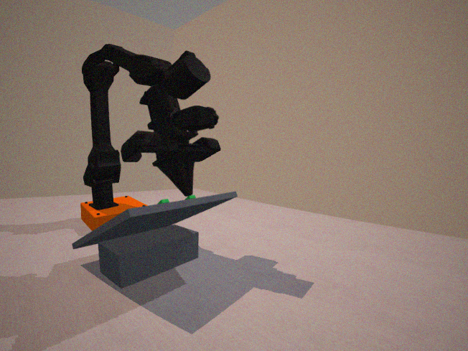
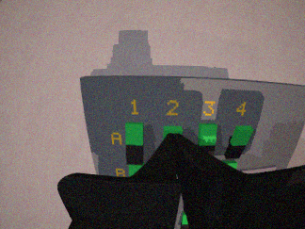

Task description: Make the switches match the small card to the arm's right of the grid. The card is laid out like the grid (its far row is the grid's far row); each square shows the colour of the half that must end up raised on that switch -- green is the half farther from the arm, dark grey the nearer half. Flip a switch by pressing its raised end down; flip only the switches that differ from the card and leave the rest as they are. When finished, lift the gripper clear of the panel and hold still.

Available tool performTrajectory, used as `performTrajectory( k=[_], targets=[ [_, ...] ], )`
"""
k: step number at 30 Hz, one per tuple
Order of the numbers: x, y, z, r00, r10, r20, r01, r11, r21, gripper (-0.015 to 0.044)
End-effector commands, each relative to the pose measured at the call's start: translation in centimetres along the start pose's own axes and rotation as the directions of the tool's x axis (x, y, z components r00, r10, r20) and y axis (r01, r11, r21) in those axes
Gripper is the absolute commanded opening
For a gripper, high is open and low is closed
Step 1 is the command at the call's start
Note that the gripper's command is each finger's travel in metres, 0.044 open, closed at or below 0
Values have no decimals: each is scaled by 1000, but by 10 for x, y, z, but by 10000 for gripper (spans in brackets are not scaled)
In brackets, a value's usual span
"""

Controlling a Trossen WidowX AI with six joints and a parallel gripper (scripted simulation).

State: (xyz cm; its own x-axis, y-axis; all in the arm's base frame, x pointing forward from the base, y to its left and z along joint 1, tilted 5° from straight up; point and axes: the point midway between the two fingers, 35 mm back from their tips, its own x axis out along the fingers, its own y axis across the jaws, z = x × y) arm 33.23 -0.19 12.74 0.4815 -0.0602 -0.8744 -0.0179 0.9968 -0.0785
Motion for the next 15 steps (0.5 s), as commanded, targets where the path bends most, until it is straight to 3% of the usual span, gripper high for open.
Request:
performTrajectory(
  k=[1,15],
  targets=[
    [2,0,-1,1000,0,-4,0,1000,-2,0],
    [4,0,-1,1000,0,-4,0,1000,-2,0]
  ],
)
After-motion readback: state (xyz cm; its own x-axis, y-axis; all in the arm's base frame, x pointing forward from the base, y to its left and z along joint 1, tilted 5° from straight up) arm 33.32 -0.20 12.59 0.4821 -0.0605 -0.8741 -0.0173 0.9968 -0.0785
